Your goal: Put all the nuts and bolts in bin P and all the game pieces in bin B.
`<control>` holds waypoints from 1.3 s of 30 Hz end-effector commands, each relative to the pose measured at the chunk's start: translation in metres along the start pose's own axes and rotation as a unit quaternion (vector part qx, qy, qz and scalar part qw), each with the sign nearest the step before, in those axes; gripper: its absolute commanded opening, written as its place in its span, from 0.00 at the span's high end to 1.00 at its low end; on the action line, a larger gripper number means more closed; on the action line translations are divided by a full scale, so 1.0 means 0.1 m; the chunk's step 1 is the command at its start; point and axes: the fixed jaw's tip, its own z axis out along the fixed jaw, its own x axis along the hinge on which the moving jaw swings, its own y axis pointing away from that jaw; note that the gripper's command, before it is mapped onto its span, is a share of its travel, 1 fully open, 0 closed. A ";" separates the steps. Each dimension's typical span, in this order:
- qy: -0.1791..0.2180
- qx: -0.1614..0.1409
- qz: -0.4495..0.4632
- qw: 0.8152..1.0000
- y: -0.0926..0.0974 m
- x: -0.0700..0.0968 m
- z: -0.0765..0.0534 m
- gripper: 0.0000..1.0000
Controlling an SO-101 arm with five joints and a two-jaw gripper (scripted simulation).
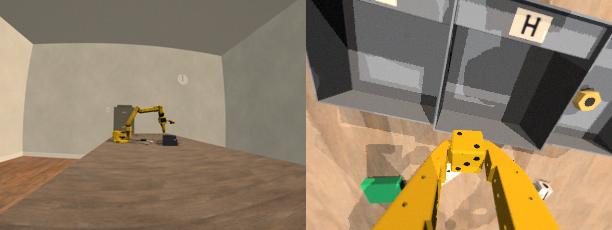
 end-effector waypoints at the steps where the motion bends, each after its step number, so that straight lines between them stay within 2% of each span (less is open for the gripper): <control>1: -0.029 -0.003 -0.011 1.000 0.10 -0.11 -0.10 1.00; 23: -0.046 -0.007 -0.030 0.998 0.23 -0.20 -0.09 1.00; 39: -0.099 -0.020 -0.074 0.992 0.53 -0.40 -0.07 1.00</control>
